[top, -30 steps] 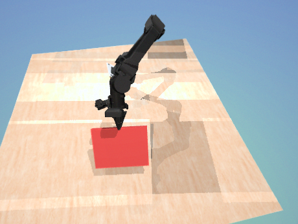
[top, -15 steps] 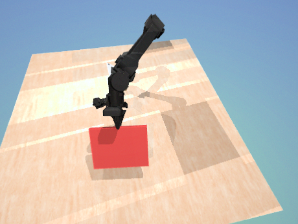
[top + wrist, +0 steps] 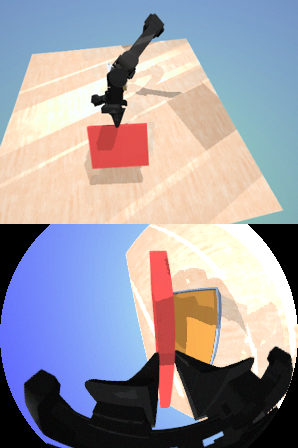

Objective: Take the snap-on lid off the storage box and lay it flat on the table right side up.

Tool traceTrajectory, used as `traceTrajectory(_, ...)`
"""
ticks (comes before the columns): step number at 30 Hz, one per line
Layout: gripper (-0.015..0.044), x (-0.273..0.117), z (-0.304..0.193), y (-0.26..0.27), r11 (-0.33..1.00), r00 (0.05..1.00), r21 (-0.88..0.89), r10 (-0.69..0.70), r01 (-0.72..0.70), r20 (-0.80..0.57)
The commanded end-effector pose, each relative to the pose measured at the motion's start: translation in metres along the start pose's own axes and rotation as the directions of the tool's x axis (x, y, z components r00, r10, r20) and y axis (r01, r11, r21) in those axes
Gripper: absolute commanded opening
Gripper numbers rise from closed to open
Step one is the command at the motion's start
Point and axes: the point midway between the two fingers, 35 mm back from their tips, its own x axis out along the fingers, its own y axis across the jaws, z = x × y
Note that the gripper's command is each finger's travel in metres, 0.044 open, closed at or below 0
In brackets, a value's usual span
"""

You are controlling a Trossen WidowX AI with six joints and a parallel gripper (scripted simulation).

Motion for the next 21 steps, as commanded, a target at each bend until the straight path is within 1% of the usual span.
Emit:
traceTrajectory(1,0.0000,-0.003,-0.001,0.007,1.000,1.000,-0.012,0.012,-0.012,-0.003)
traceTrajectory(5,0.0000,-0.001,0.007,-0.001,1.000,1.000,-0.013,0.012,-0.012,-0.003)
traceTrajectory(21,0.0000,-0.004,0.039,-0.003,1.000,1.000,-0.014,0.012,-0.013,-0.001)
